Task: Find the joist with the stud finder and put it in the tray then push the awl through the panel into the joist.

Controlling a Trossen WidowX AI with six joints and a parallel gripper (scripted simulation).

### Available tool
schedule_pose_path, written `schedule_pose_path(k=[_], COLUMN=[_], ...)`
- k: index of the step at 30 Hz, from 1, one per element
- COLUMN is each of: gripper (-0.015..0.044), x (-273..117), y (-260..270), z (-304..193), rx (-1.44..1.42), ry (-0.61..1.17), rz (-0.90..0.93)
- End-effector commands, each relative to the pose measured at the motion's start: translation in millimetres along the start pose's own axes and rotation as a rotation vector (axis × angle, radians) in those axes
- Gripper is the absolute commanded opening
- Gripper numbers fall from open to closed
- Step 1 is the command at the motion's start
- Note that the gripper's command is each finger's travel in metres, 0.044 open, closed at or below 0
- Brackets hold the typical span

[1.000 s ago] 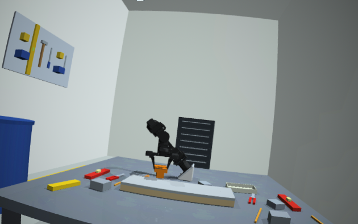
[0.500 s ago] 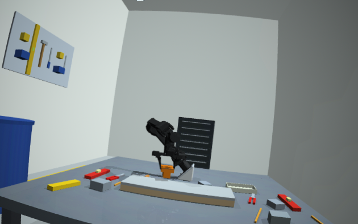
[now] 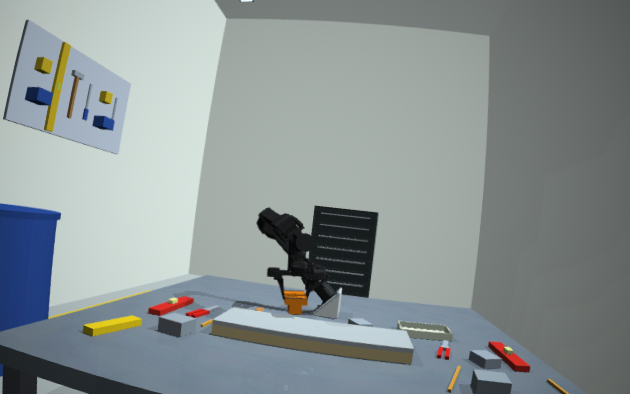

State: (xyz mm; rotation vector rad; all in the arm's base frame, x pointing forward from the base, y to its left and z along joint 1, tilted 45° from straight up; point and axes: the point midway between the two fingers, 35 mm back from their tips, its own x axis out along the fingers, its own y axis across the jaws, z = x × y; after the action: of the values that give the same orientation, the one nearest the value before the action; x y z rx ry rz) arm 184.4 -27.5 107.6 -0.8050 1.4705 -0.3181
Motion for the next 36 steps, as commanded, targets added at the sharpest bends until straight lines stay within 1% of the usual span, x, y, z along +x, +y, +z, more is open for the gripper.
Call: schedule_pose_path(k=[1, 36], gripper=[0.0000, 0.0000], x=[-1.6, -2.6], y=[-1.6, -10.5], z=[1.4, 2.4], rx=[0.007, 0.025], ry=[-0.007, -0.022], rz=[0.030, 0.222])
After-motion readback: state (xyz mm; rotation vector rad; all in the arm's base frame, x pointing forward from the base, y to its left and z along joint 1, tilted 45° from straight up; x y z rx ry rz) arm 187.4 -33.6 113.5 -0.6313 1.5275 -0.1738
